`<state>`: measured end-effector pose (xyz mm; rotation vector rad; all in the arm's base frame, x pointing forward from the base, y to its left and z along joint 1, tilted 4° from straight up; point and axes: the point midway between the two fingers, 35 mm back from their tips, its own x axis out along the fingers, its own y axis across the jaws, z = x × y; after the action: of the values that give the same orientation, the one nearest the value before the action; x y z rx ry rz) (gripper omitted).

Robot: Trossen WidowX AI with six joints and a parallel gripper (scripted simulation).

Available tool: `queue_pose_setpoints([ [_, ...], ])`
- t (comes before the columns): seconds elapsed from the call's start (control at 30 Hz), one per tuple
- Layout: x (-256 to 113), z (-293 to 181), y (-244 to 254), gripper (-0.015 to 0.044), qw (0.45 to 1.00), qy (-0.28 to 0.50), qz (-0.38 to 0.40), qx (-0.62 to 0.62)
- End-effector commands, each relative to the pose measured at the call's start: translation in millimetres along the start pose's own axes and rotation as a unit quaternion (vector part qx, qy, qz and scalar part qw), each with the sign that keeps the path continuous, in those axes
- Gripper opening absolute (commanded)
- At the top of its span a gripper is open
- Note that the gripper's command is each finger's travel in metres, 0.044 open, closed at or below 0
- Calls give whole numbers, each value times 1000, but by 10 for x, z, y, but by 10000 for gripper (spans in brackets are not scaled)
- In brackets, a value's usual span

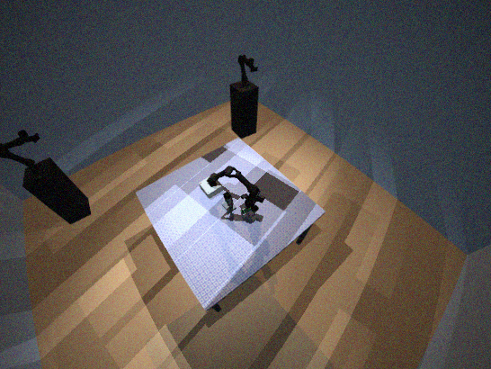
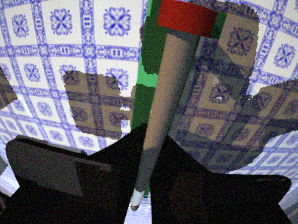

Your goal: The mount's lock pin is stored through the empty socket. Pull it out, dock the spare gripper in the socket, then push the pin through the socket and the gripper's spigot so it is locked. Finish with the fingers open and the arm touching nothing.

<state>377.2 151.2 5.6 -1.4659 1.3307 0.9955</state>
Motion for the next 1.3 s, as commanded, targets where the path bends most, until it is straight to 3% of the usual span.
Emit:
queue_pose_setpoints([
  [0.0, -151, -21, -25, 0, 1000, -4, -4, 0],
  [0.4, -606, -154, -10, 0, 1000, -4, -4, 0],
  [0.83, -553, -140, -12, 7, 1000, -4, -7, -11],
  [1.27, -660, -133, 341, 0, 1000, -4, -9, -21],
])
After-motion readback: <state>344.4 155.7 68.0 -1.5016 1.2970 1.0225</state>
